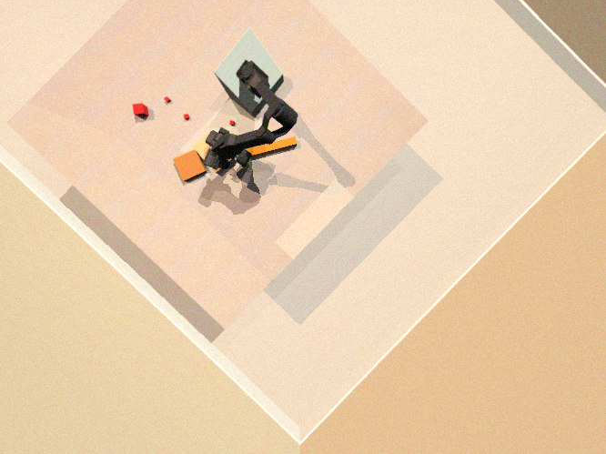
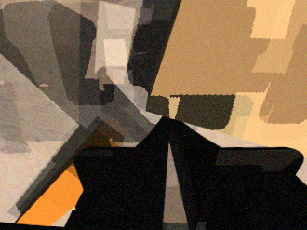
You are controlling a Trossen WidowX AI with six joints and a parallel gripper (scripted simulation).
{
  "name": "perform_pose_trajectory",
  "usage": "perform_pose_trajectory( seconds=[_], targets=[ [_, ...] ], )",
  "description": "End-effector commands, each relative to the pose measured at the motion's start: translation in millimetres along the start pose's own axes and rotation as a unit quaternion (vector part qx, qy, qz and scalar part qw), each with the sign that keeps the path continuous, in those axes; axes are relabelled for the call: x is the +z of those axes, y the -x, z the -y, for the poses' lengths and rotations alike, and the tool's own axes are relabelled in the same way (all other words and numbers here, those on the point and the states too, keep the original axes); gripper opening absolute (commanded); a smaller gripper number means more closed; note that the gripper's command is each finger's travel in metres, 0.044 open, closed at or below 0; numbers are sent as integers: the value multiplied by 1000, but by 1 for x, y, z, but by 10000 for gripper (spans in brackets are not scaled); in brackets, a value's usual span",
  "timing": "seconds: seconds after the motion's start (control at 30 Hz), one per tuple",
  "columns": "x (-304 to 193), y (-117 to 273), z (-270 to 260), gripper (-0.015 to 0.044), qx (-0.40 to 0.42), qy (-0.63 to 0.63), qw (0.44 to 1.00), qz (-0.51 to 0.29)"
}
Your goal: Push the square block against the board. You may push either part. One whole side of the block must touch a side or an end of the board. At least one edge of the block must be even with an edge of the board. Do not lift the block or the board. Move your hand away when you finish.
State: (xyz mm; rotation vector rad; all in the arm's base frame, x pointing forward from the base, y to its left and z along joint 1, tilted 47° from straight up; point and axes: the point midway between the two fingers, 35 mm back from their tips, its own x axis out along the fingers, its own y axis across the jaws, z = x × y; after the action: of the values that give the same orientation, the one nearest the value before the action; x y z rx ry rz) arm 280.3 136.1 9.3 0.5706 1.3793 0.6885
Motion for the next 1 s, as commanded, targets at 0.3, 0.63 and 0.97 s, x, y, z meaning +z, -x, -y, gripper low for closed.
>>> perform_pose_trajectory(
  seconds=[0.3, 0.63, 0.97],
  targets=[
    [13, -1, 4, 0, 0, 1, 1000, -1],
    [23, -1, 6, 0, 0, 1, 1000, -1],
    [32, -1, 9, 0, -1, 2, 1000, -1]
  ],
)
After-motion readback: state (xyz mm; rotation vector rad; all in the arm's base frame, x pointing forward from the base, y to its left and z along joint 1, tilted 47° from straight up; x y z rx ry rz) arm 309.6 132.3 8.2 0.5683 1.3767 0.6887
